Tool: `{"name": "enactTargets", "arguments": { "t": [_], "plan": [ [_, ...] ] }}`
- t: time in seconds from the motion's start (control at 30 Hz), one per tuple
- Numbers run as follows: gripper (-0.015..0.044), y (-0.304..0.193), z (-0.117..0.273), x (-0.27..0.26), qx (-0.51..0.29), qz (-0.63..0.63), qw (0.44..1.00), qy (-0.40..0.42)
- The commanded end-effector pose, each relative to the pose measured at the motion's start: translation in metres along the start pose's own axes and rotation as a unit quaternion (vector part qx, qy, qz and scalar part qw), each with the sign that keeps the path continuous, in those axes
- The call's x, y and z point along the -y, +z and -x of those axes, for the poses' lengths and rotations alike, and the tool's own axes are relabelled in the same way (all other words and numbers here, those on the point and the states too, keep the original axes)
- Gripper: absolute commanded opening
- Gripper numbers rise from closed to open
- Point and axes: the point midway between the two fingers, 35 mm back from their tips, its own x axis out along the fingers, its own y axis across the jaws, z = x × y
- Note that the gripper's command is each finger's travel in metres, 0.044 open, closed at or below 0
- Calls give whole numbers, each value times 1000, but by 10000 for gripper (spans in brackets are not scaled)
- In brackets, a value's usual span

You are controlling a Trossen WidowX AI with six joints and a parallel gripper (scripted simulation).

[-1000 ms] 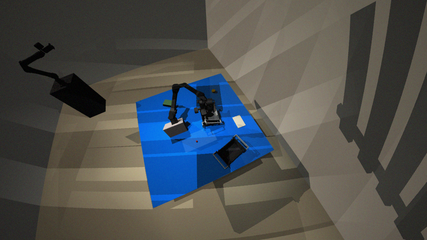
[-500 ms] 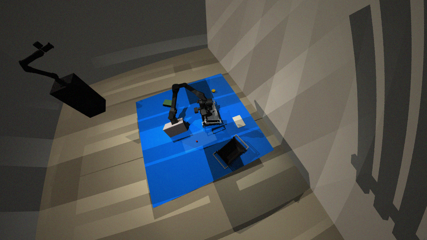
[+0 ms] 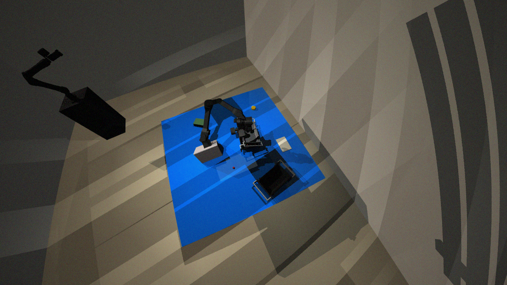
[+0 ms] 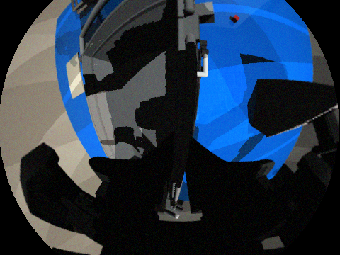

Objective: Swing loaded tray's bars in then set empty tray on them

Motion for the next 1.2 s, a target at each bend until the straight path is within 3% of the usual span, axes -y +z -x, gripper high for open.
{"name": "enactTargets", "arguments": {
  "t": [0.0, 1.17],
  "plan": [
    [0, -1, -3, 5, -3, -4, 1000, -8],
    [0, -1, -9, 9, -3, -4, 1000, -8]
  ]
}}
